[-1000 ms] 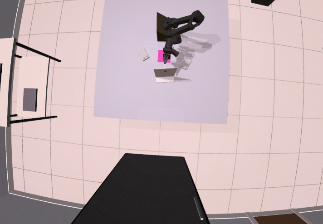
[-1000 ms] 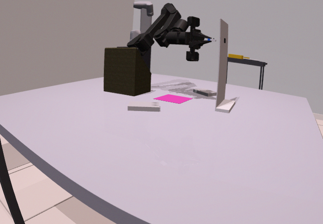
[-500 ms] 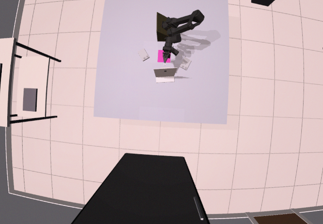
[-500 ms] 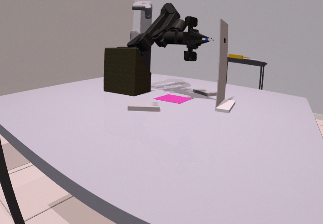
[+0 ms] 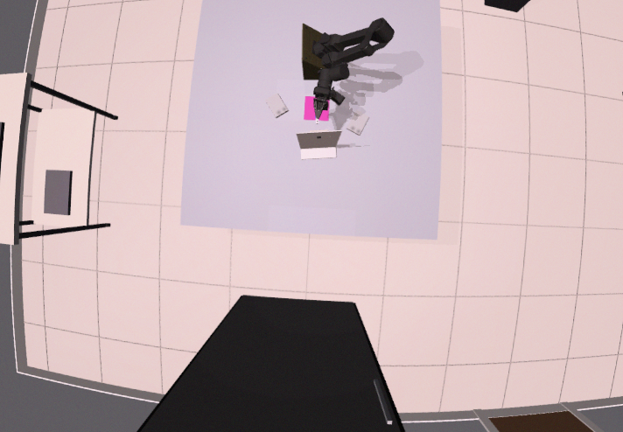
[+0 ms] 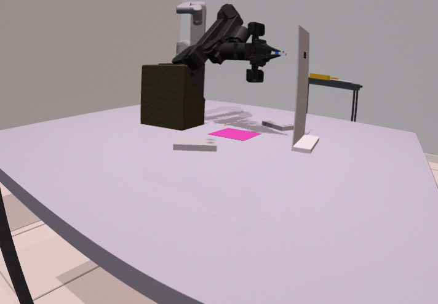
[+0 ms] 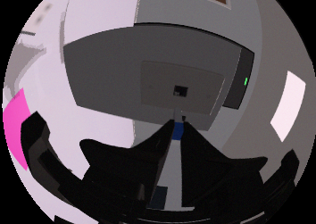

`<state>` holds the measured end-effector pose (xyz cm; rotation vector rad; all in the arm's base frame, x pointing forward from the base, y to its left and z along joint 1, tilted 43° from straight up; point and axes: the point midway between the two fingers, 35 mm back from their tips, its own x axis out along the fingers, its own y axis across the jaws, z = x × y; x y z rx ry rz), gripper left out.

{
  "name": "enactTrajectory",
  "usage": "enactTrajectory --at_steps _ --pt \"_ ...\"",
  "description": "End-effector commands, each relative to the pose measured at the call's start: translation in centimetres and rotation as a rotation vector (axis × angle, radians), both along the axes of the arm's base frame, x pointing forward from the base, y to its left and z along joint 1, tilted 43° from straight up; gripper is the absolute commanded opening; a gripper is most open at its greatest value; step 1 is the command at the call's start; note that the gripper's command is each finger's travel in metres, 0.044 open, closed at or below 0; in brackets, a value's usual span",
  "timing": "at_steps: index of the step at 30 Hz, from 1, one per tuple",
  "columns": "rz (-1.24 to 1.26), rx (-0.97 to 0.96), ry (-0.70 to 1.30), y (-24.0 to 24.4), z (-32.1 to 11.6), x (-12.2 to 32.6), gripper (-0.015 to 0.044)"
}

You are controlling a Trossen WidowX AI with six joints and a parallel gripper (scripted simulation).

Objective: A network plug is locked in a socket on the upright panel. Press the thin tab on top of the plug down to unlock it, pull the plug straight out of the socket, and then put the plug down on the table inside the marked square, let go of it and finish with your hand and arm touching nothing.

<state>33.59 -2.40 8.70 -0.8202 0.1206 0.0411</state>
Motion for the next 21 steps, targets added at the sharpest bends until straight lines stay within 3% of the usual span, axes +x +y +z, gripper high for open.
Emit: enactTrajectory --at_steps 1,21 --pt "0.005 -0.003 0.002 0.03 -0.09 -0.33 0.0000" --pt "0.001 -0.001 0.001 -0.78 0.39 -0.99 0.0000"
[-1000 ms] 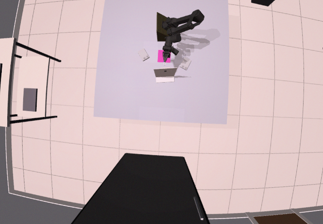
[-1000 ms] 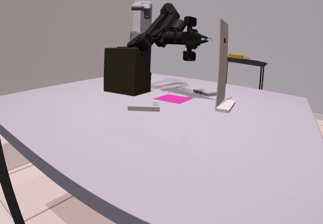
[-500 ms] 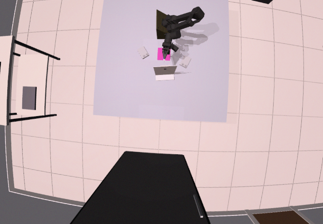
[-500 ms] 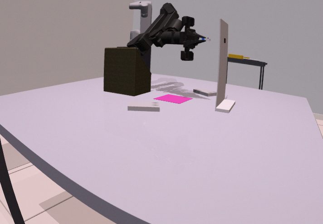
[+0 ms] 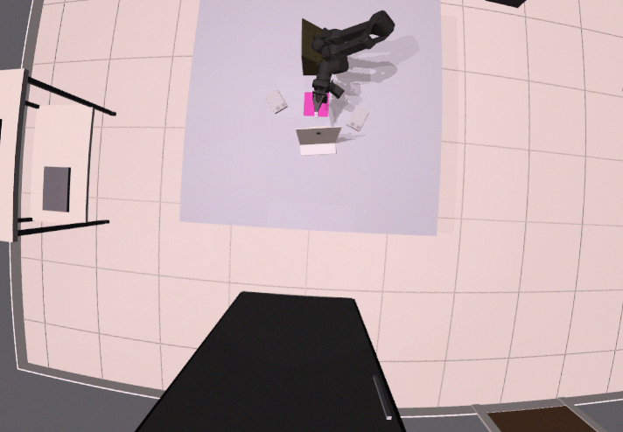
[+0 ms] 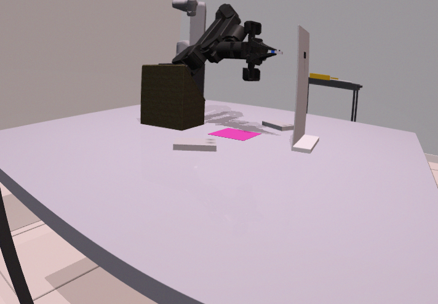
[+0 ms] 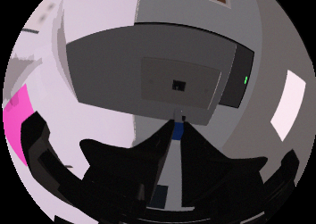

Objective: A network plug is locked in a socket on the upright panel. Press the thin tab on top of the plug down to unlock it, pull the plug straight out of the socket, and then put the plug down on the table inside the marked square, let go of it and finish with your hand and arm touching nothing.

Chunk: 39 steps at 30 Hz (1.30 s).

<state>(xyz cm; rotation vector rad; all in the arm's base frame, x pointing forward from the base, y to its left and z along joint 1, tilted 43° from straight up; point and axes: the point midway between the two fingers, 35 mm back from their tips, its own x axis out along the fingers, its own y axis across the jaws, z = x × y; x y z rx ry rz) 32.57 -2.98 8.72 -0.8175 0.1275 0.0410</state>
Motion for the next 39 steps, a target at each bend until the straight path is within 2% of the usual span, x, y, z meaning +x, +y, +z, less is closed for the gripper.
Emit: enactTrajectory --at_steps 1,33,39 --pt "0.004 -0.004 -0.005 -0.3 0.5 0.0 0.0000" --pt "0.008 -0.008 -0.003 -3.8 4.2 -1.7 0.0000" --pt "0.026 0.032 0.050 -3.1 3.3 -1.6 0.0000"
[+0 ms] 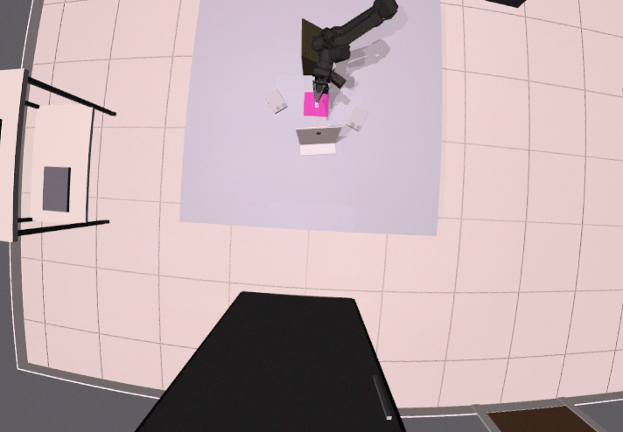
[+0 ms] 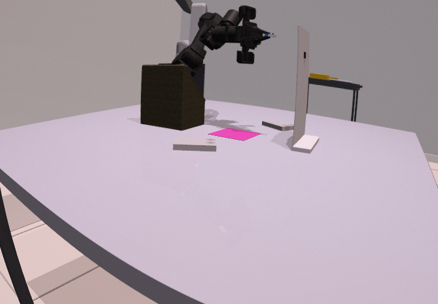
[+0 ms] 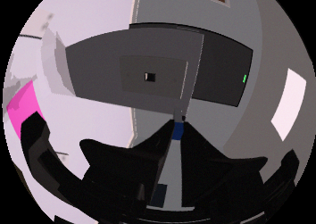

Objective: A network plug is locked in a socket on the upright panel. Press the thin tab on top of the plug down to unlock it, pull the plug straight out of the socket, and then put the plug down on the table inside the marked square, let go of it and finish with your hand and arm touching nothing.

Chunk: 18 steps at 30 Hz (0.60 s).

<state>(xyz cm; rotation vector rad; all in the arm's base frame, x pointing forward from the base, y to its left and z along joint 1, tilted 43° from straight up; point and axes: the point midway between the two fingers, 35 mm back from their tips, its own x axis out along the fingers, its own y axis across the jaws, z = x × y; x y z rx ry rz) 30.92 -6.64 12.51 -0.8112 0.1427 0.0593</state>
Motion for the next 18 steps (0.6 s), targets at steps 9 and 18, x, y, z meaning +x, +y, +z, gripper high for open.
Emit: enactTrajectory --at_steps 9,18 --pt "0.070 0.151 0.229 3.4 -4.2 0.1 0.0000" --pt "0.110 0.248 0.441 6.4 -7.6 -1.0 0.0000"
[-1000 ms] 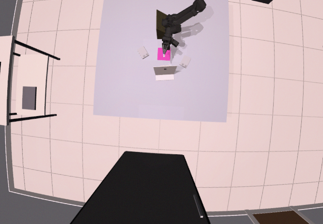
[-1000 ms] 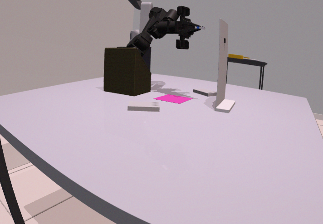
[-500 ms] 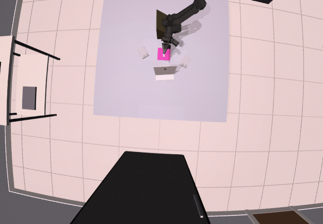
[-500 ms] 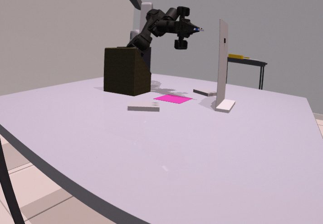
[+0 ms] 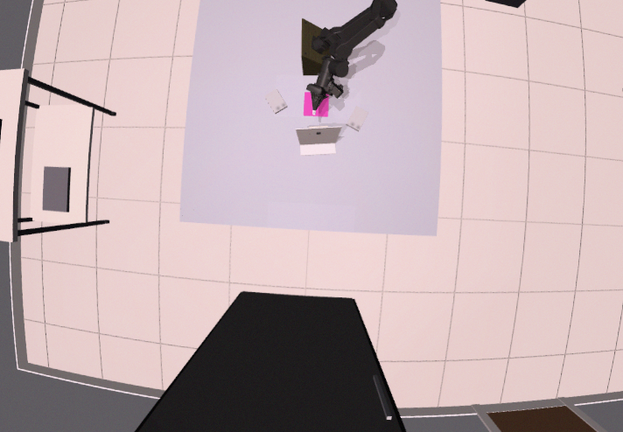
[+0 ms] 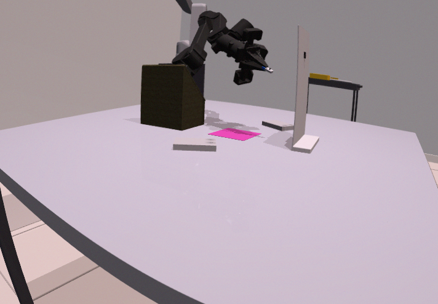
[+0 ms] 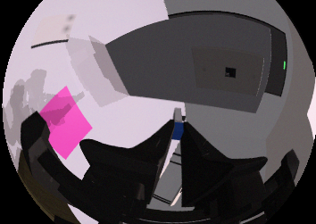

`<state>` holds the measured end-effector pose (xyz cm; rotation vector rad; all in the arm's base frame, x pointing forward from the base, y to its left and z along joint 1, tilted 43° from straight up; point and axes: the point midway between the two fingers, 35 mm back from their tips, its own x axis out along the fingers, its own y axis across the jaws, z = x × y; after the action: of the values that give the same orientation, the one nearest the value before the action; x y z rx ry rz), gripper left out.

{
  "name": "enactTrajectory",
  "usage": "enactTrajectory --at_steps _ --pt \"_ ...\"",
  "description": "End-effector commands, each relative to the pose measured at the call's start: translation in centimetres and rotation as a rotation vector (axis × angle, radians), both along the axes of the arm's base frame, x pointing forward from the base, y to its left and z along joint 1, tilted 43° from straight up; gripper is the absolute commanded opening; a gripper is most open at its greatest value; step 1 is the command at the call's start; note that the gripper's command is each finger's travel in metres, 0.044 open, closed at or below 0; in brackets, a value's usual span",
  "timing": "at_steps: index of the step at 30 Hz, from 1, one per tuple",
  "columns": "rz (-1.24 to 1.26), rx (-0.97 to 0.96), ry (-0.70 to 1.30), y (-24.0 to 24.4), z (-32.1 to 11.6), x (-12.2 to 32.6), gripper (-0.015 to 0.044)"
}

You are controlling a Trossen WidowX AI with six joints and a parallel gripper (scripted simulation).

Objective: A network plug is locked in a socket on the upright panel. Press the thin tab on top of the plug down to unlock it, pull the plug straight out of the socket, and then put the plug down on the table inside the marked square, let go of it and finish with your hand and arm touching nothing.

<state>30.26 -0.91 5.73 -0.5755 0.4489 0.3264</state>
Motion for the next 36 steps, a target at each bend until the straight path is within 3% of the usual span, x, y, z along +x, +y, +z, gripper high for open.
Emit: enactTrajectory --at_steps 1,25,36 --pt "0.011 0.030 0.081 1.0 -1.2 -0.5 0.0000" --pt "0.077 0.099 0.672 7.2 -7.5 -8.2 0.0000" --pt "0.078 0.097 0.690 7.7 -8.1 -8.4 0.0000"
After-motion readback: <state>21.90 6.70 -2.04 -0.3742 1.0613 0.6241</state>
